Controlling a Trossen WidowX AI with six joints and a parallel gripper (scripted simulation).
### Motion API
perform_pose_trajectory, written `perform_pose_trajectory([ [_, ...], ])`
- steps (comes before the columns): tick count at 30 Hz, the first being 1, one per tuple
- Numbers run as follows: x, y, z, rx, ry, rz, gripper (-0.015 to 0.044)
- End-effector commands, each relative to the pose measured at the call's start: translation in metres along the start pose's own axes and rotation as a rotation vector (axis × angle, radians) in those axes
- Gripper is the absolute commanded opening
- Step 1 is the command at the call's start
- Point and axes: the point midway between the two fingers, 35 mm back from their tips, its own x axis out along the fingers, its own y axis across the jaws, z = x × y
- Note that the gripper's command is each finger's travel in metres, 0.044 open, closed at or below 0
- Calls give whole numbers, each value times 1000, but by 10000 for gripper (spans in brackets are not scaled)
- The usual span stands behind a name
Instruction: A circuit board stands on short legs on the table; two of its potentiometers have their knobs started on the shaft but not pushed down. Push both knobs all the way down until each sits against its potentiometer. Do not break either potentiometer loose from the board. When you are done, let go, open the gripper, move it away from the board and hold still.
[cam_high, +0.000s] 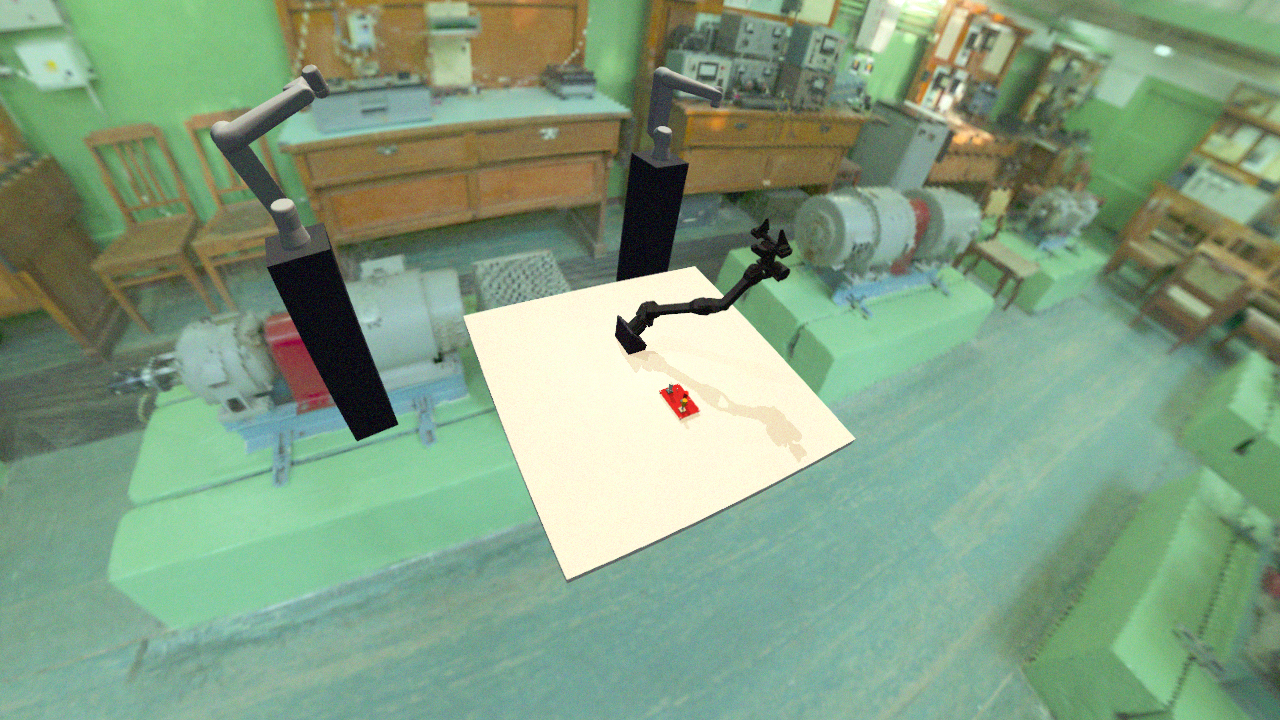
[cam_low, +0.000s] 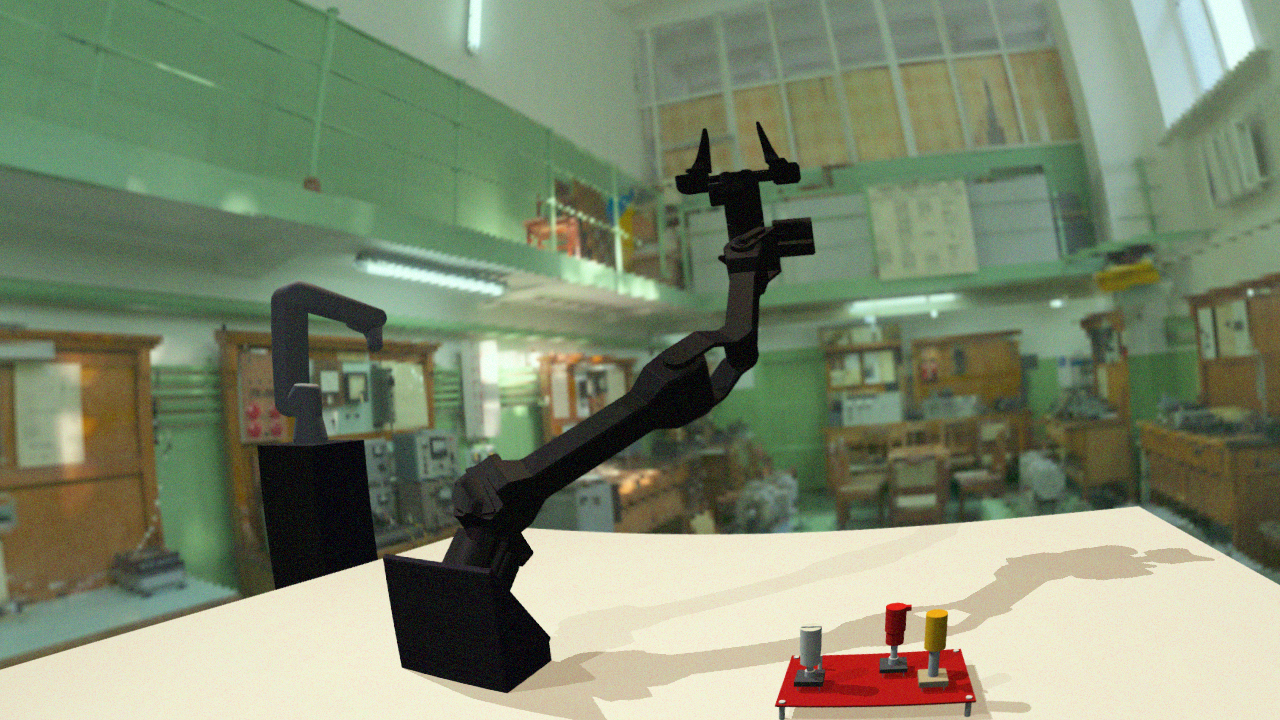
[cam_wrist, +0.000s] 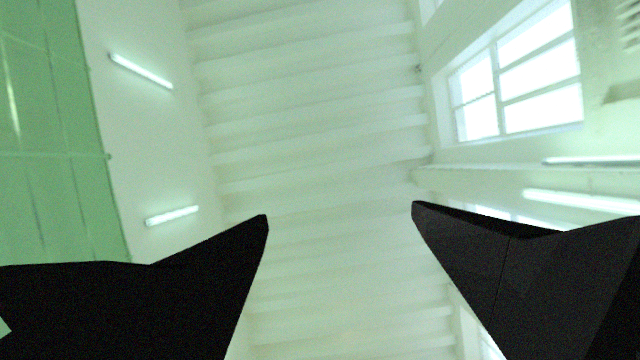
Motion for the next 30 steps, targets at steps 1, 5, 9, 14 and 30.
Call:
perform_pose_trajectory([
  [1, 1, 2, 0, 2, 0, 5, 374],
  [5, 13, 33, 1, 35, 9, 95, 269],
  [9, 24, 71, 0, 75, 27, 203, 164],
  [14, 29, 119, -2, 123, 60, 337, 32],
  [30, 0, 247, -23, 290, 238, 684, 0],
])
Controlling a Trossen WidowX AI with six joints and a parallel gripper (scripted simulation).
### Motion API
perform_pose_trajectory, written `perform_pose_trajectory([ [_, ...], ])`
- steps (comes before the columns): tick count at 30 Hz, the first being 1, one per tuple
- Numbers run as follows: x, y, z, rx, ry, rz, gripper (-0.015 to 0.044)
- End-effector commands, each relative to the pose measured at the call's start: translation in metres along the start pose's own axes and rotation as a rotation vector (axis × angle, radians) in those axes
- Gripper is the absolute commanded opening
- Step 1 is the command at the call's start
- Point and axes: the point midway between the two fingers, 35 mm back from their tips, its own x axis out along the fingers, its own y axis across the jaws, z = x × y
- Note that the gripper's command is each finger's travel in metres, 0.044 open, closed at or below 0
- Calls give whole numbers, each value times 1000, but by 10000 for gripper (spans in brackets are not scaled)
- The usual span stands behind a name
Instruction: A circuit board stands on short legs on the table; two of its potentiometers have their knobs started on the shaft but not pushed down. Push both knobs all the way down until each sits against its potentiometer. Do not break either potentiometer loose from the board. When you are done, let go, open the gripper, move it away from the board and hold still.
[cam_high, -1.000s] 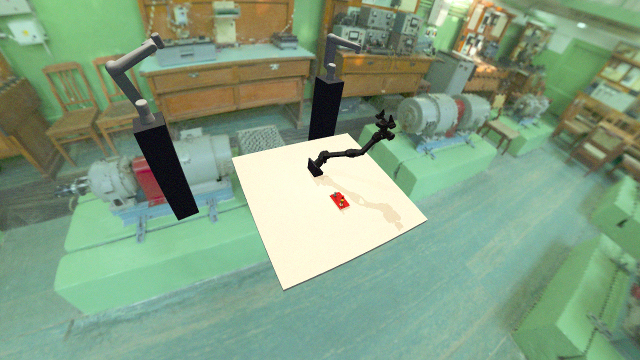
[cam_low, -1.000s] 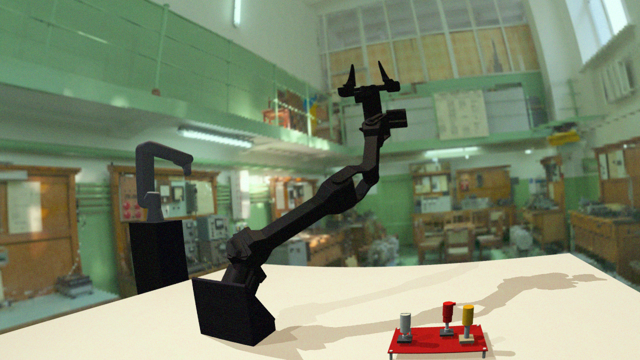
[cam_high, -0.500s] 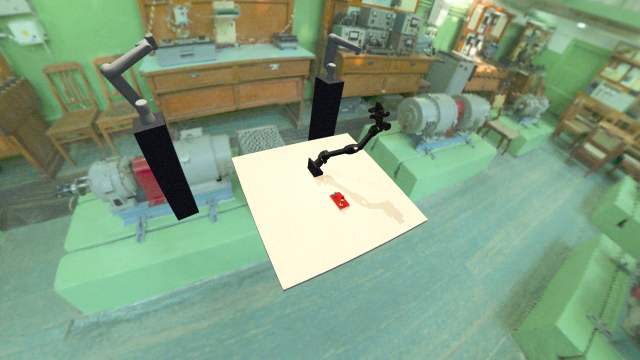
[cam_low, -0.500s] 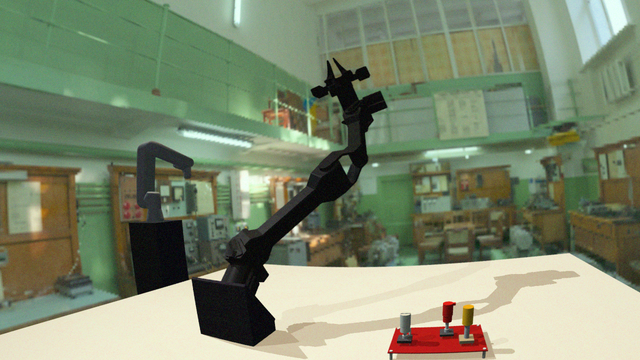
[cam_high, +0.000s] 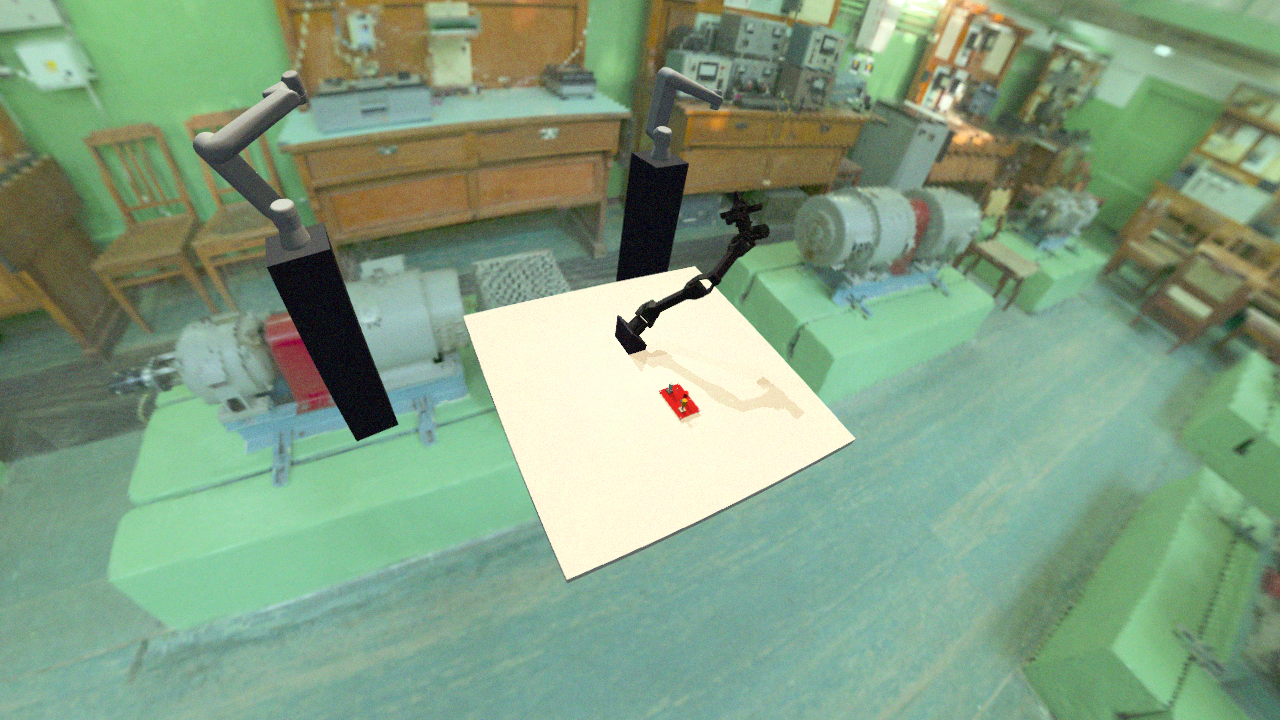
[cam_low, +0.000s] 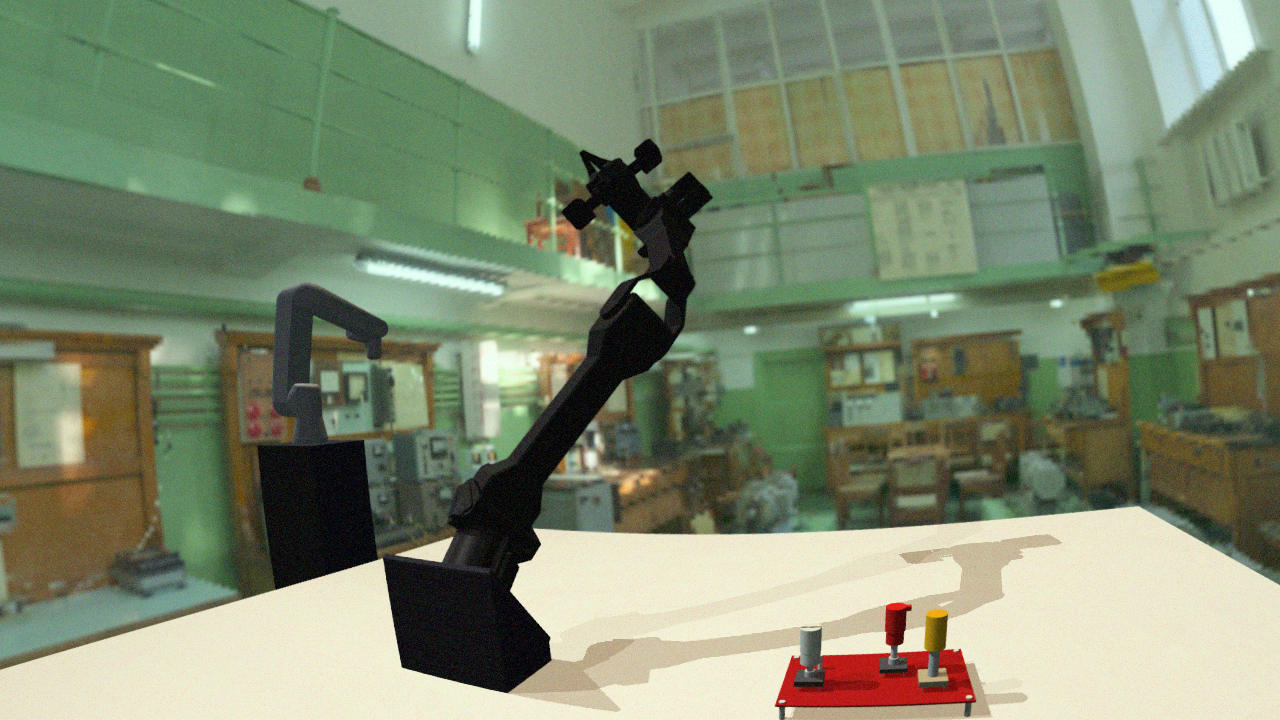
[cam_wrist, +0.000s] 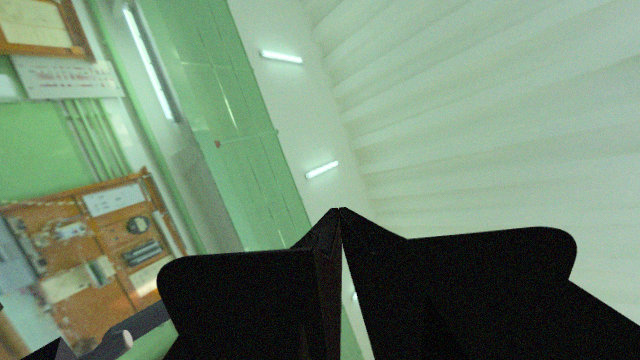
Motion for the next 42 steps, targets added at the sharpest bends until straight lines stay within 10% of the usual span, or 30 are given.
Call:
perform_pose_trajectory([
  [1, 7, 28, -15, 55, 54, 75, 0],
  [23, -40, 180, -119, 212, 512, 501, 0],
  [42, -182, 260, -186, 381, 989, 758, 0],
])
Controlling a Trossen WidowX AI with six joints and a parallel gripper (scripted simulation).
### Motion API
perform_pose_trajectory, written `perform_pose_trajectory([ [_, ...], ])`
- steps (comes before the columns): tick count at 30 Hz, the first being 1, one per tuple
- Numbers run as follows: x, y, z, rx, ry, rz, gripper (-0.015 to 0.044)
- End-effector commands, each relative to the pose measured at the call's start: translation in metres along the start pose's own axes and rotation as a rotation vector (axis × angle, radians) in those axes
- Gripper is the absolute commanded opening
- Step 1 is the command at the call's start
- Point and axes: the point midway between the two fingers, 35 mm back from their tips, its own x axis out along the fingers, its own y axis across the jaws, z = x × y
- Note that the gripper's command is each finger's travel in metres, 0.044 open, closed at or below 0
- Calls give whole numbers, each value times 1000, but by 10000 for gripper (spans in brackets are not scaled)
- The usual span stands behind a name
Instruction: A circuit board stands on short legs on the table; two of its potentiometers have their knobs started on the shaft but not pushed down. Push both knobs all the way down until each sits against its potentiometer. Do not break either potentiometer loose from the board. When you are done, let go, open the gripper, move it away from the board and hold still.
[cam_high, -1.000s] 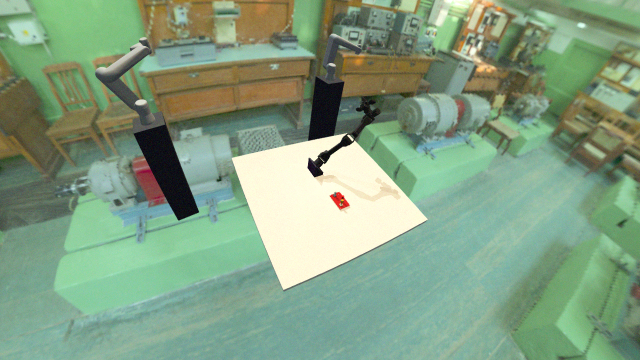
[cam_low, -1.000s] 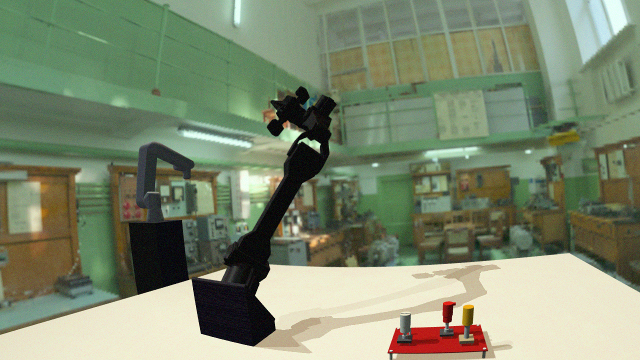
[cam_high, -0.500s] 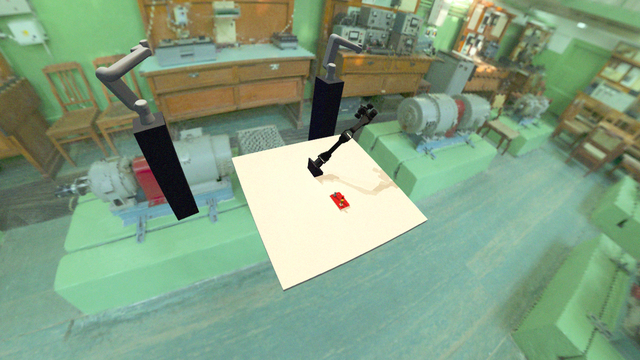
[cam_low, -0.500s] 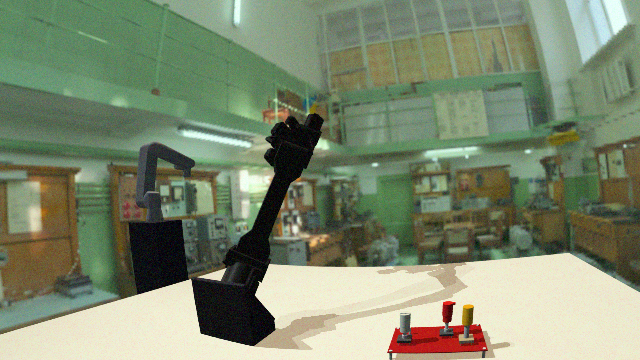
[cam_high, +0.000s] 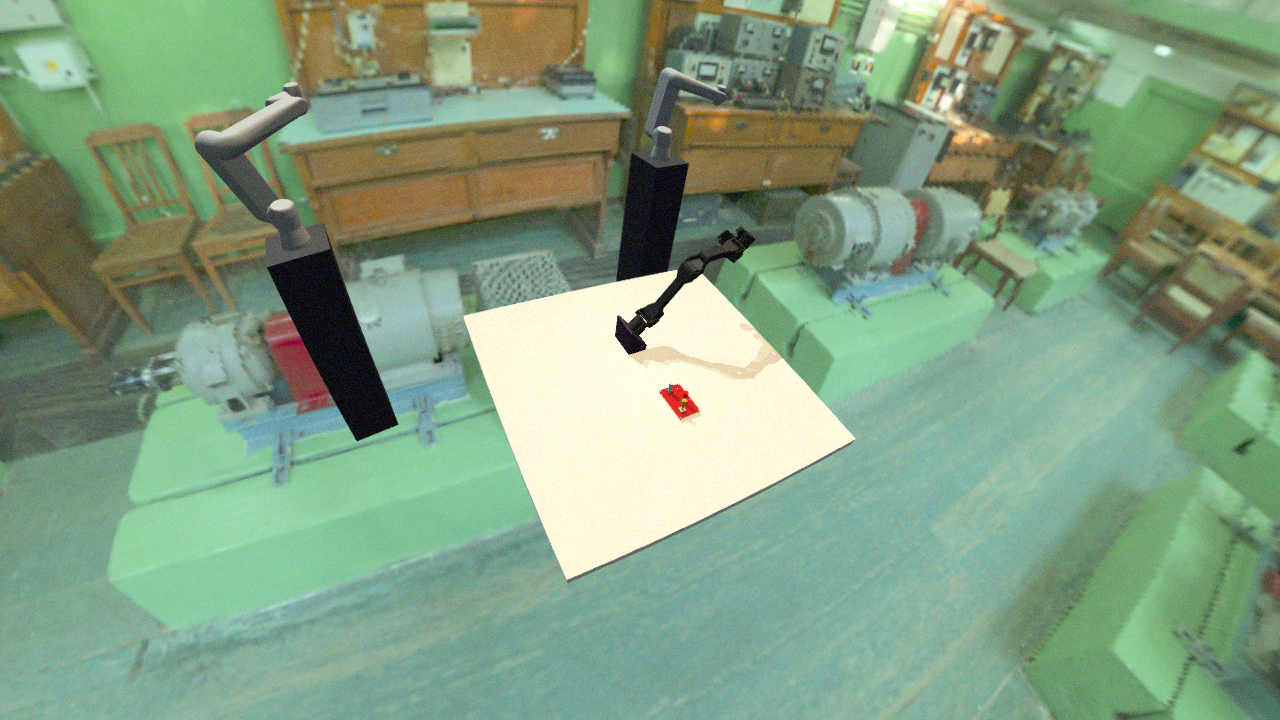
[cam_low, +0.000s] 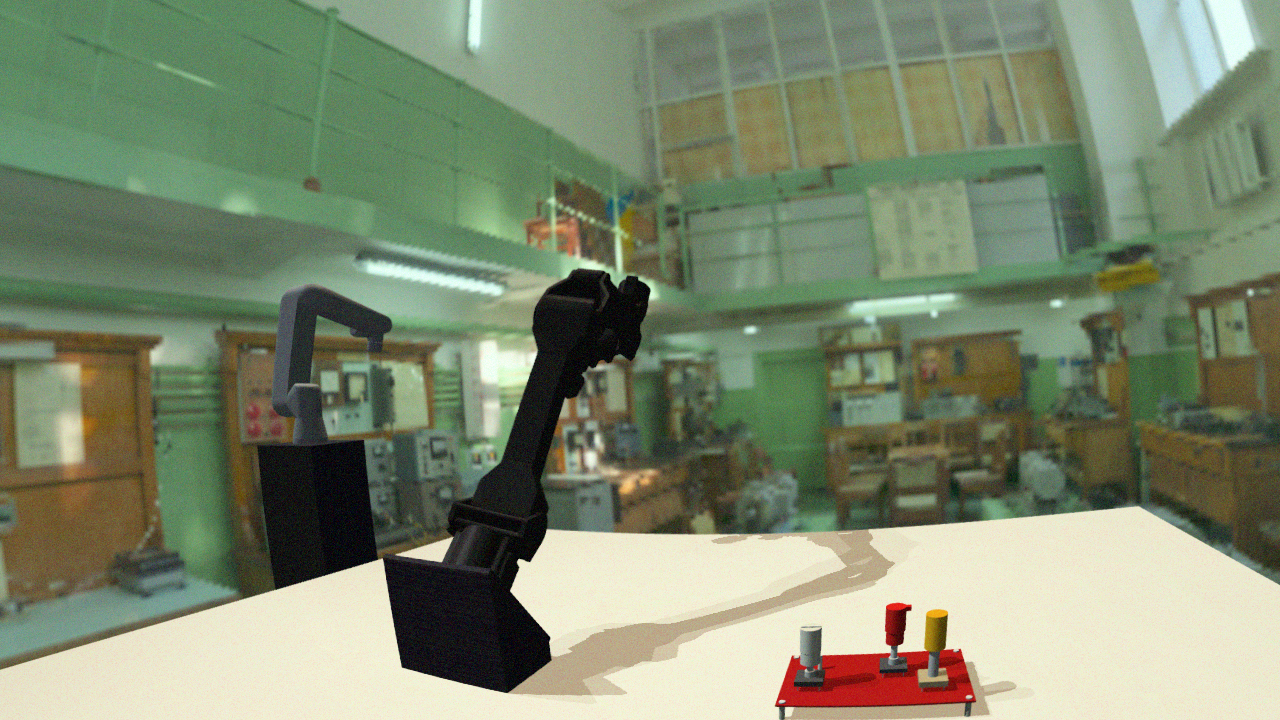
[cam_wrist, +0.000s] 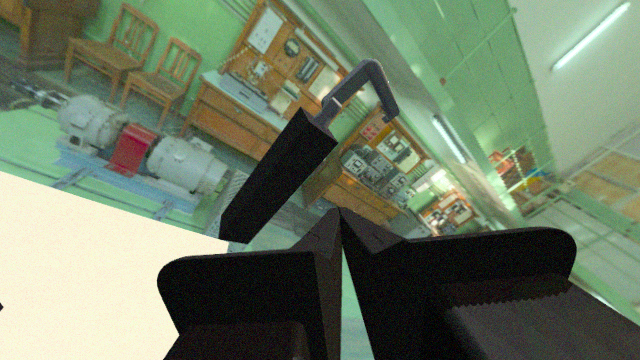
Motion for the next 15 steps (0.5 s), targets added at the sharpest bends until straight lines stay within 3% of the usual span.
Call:
perform_pose_trajectory([
  [1, -3, 16, -35, 59, 106, 42, 0],
  [15, -53, 81, -158, 319, 481, 149, 0],
])
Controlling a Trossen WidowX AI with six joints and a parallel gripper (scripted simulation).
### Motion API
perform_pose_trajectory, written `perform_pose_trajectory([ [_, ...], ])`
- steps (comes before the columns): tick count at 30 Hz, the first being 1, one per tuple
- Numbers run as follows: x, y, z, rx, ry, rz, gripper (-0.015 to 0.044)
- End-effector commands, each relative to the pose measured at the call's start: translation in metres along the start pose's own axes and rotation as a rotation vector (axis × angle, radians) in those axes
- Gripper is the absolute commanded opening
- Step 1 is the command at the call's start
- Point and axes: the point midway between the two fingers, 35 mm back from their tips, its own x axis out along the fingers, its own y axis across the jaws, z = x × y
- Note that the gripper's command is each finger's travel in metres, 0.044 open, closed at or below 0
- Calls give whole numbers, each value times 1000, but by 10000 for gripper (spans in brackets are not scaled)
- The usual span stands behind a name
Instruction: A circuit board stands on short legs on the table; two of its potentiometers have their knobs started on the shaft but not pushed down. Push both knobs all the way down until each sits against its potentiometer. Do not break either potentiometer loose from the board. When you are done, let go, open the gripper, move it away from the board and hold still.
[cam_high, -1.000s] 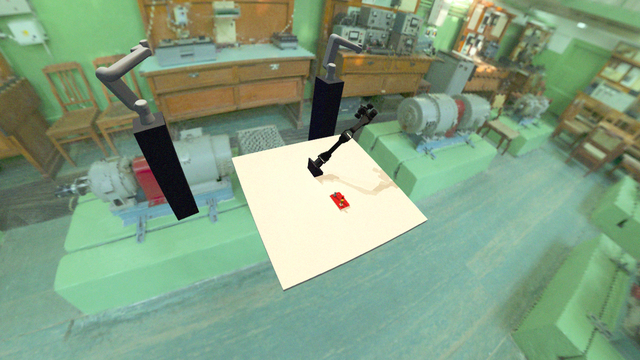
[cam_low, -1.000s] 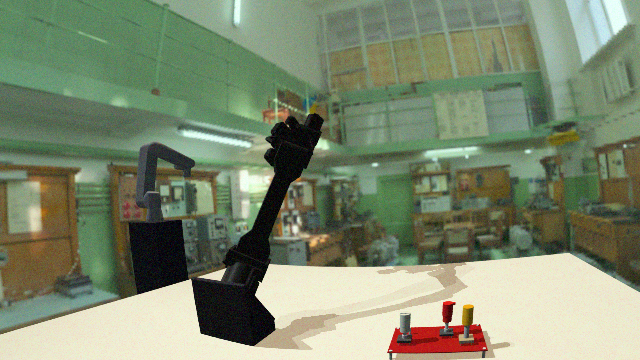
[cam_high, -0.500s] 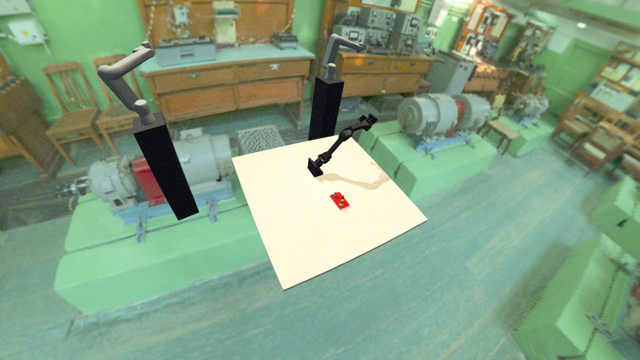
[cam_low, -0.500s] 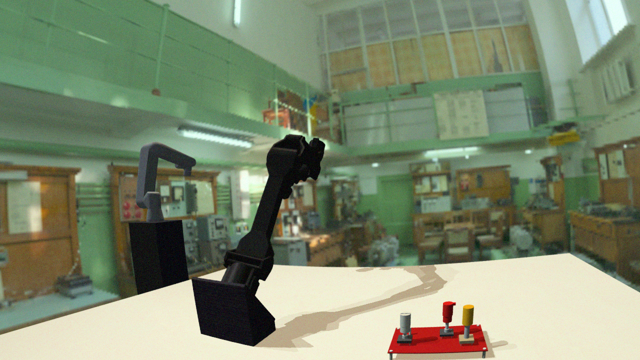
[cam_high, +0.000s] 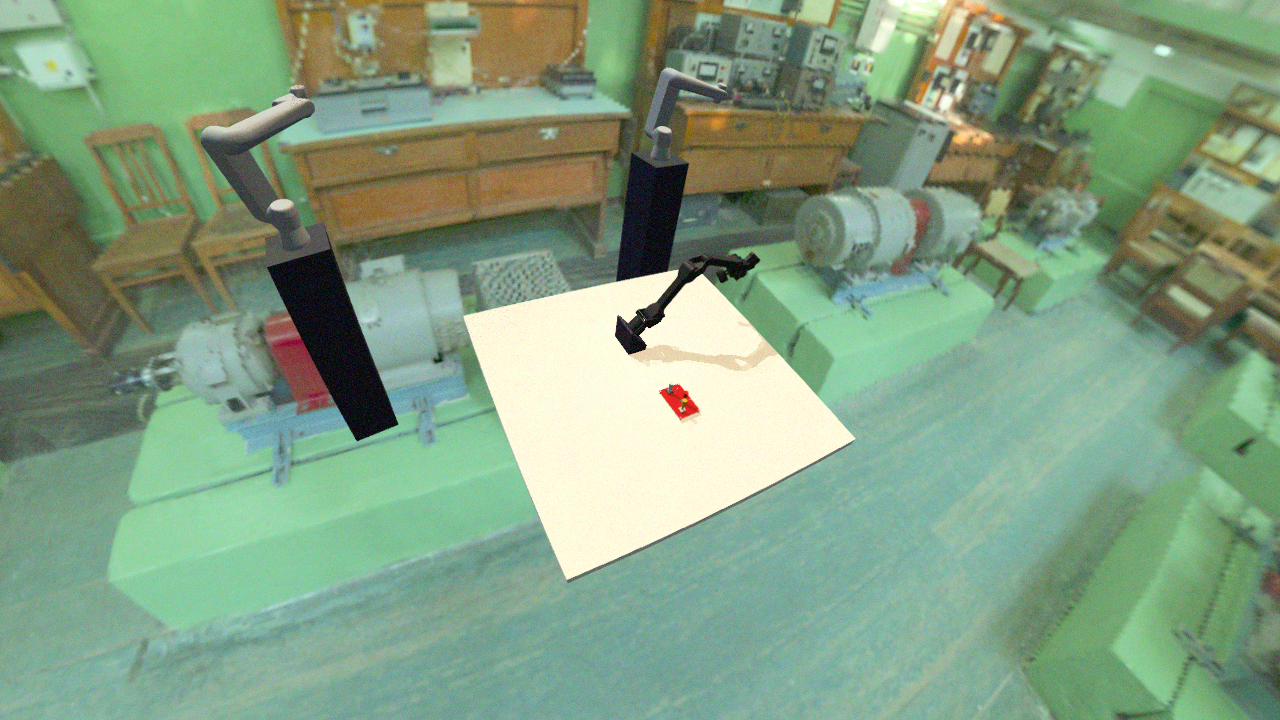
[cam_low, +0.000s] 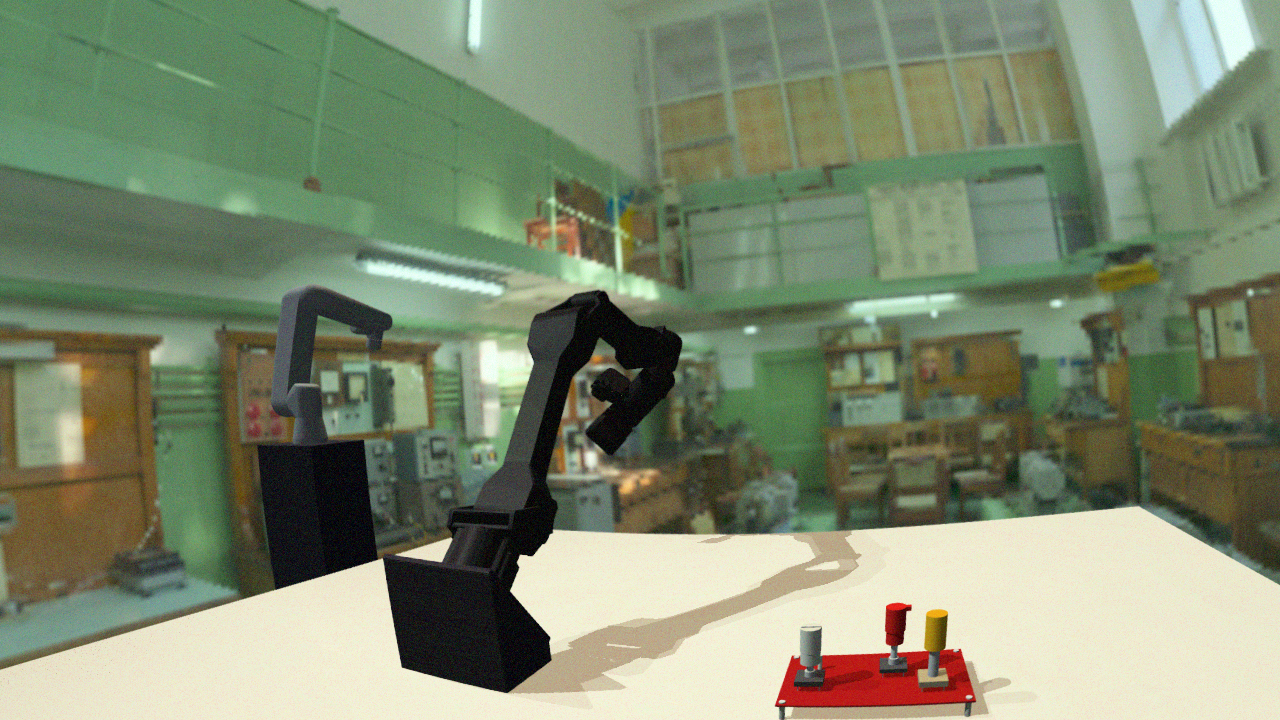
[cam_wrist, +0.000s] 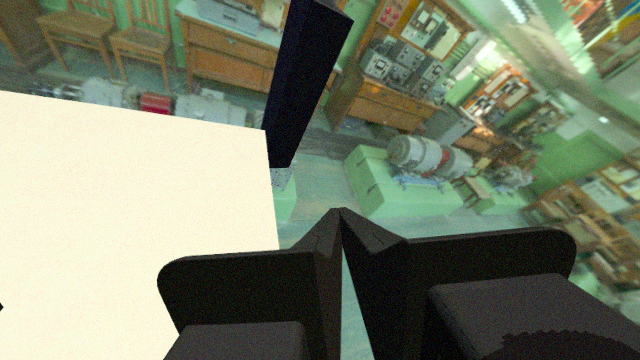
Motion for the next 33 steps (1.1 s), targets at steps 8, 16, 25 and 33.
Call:
perform_pose_trajectory([
  [8, -26, 22, -99, 146, 253, 44, 0],
  [16, -61, 45, -168, 292, 439, 62, 0],
  [25, -119, 74, -235, 448, 647, 51, 0],
  [33, -178, 101, -278, 582, 808, 25, 0],
])
